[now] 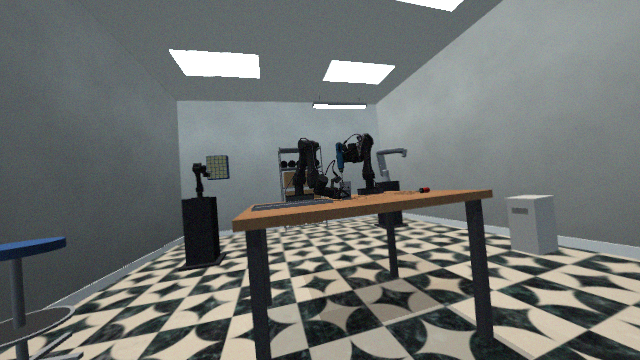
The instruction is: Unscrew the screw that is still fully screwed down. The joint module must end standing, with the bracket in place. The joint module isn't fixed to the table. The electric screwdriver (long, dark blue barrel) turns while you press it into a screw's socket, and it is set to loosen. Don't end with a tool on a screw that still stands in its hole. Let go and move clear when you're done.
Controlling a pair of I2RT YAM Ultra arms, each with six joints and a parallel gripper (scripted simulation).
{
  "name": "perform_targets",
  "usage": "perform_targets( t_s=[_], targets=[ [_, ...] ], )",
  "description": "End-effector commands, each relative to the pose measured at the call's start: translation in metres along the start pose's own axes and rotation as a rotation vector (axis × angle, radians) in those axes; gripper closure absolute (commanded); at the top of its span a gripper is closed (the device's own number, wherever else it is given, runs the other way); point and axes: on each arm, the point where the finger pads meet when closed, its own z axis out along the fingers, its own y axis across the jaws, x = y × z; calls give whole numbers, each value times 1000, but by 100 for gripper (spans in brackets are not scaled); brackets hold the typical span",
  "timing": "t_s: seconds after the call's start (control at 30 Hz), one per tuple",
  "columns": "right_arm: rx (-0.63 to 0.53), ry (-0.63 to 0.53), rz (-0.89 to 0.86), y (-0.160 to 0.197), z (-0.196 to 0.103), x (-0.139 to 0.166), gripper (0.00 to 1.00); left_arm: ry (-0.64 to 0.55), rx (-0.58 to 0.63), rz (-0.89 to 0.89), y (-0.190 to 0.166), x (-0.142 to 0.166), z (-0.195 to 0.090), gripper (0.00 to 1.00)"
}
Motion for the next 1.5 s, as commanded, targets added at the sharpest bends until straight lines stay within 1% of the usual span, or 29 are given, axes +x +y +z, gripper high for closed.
perform_targets(
  t_s=[0.0,0.8,1.47],
  targets=[
    [-2,-10,-16,-3,0,-6,41,-203,-1,5,3,-75,2,58],
    [-2,-10,-16,-3,0,-6,41,-203,-1,5,3,-87,1,58],
    [-2,-10,-16,-3,0,-6,41,-203,-1,5,3,-87,1,58]
  ],
)
